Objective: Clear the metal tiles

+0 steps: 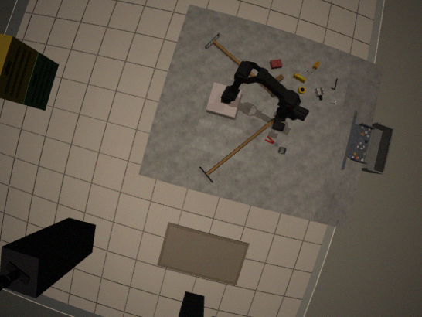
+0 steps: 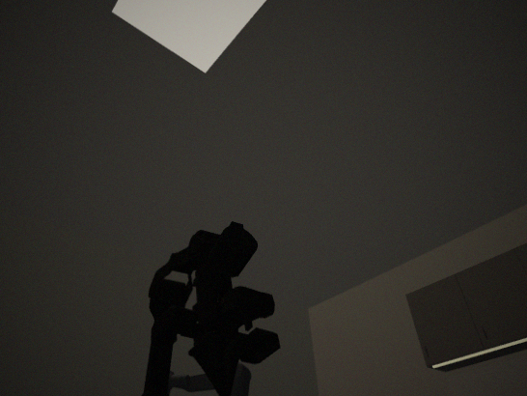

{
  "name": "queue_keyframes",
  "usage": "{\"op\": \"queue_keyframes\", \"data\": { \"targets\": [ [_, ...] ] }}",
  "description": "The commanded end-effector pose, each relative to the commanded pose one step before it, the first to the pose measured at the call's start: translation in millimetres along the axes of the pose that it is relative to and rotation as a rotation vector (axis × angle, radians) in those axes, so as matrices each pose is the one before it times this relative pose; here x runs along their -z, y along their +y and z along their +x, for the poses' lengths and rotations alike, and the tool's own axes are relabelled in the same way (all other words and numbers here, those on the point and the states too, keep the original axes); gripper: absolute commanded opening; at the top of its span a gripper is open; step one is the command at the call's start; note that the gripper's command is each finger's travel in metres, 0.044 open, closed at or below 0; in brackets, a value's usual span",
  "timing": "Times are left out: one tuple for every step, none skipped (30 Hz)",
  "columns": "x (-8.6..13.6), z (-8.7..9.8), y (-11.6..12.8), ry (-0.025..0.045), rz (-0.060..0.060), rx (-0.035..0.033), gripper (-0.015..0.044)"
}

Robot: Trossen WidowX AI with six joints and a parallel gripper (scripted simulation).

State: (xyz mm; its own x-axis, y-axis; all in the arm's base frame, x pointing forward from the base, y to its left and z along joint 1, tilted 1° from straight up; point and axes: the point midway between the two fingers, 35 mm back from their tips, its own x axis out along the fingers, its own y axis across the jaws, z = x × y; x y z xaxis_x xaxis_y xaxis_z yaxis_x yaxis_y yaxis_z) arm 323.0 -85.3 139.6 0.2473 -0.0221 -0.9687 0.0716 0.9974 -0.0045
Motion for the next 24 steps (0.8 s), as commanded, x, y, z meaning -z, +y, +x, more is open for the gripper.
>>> {"op": "queue_keyframes", "data": {
  "targets": [
    [-4.48,-4.38,12.53,-0.00493,-0.0201,-0.00209,0.0],
    [-0.81,-0.69,3.98,0.00001,-0.0067,-0.00219,0.0],
    [-0.79,-0.7,3.99,0.00001,-0.0067,-0.00219,0.0],
    [-0.77,-0.7,3.99,0.00001,-0.0067,-0.00219,0.0],
    [-0.74,-0.71,3.99,0.00001,-0.0067,-0.00219,0.0],
    [-0.72,-0.71,3.99,0.00001,-0.0067,-0.00219,0.0],
    [-0.7,-0.72,4.0,0.00001,-0.0067,-0.00219,0.0],
    [-0.68,-0.72,4.0,0.00001,-0.0067,-0.00218,0.0],
    [-0.65,-0.73,4.0,0.00001,-0.0067,-0.00218,0.0],
    [-0.63,-0.73,4.0,0.00001,-0.0067,-0.00218,0.0],
    [-0.61,-0.73,4.01,0.00001,-0.0067,-0.00218,0.0],
    [-0.59,-0.74,4.01,0.00001,-0.0067,-0.00218,0.0],
    [-0.56,-0.74,4.01,0.00001,-0.0067,-0.00218,0.0],
    [-0.54,-0.75,4.01,0.00001,-0.0067,-0.00218,0.0],
    [-0.52,-0.75,4.01,0.00001,-0.0067,-0.00218,0.0],
    [-0.5,-0.75,4.01,0.00001,-0.0067,-0.00218,0.0],
    [-0.47,-0.76,4.01,0.00001,-0.0067,-0.00218,0.0],
    [-0.45,-0.76,4.02,0.00001,-0.0067,-0.00218,0.0],
    [-0.43,-0.77,4.02,0.00001,-0.0067,-0.00218,0.0],
    [-0.41,-0.77,4.02,0.00001,-0.0067,-0.00218,0.0],
    [-0.38,-0.78,4.02,0.00001,-0.0067,-0.00218,0.0],
    [-0.36,-0.78,4.02,0.00001,-0.0067,-0.00218,0.0],
    [-0.34,-0.78,4.02,0.00001,-0.0067,-0.00218,0.0],
    [-0.32,-0.79,4.02,0.00001,-0.0067,-0.00218,0.0]
  ]
}}
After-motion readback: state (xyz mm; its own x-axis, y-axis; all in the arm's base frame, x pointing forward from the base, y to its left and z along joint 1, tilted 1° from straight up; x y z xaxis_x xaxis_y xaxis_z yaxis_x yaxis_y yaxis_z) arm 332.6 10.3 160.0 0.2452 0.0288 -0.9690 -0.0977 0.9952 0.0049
